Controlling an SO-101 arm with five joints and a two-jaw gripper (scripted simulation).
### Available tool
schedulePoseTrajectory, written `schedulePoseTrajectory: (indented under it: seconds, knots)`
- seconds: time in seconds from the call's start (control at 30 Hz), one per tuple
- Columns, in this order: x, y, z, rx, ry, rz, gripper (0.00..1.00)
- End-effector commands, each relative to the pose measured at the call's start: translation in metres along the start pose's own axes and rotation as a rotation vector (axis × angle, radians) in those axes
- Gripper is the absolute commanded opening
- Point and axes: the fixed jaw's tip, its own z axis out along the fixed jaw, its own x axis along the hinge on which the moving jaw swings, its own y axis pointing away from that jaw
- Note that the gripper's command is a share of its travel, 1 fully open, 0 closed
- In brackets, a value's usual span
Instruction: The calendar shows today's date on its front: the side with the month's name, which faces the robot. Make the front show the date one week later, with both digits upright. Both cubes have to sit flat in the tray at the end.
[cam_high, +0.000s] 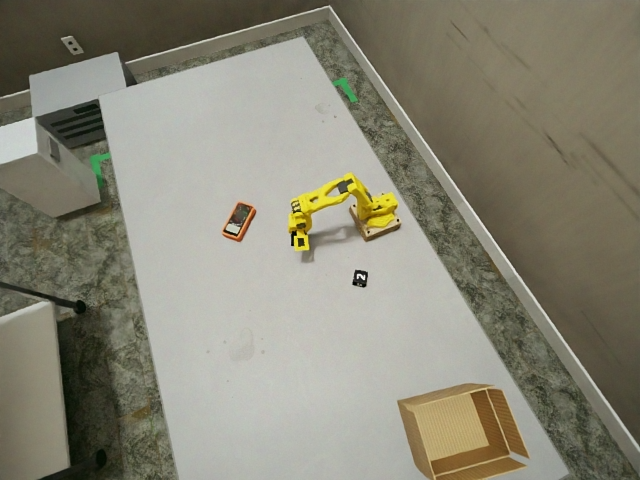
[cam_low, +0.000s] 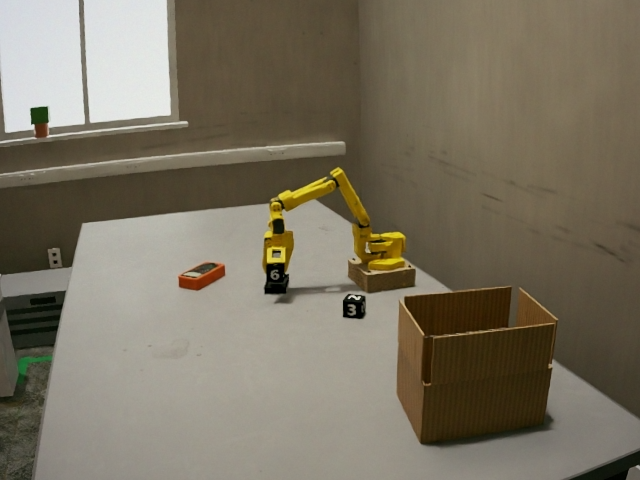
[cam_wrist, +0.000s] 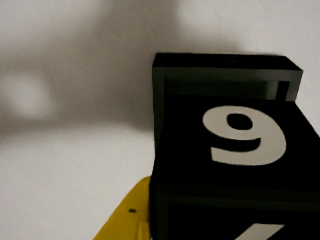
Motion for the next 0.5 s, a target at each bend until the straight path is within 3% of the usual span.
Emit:
schedulePoseTrajectory:
  seconds: [0.0,0.47]
  knots:
    - [0.001,-0.003,-0.011,0.027,-0.007,0.011,0.0]
    - [0.002,0.0,-0.03,0.027,-0.007,0.011,0.0]
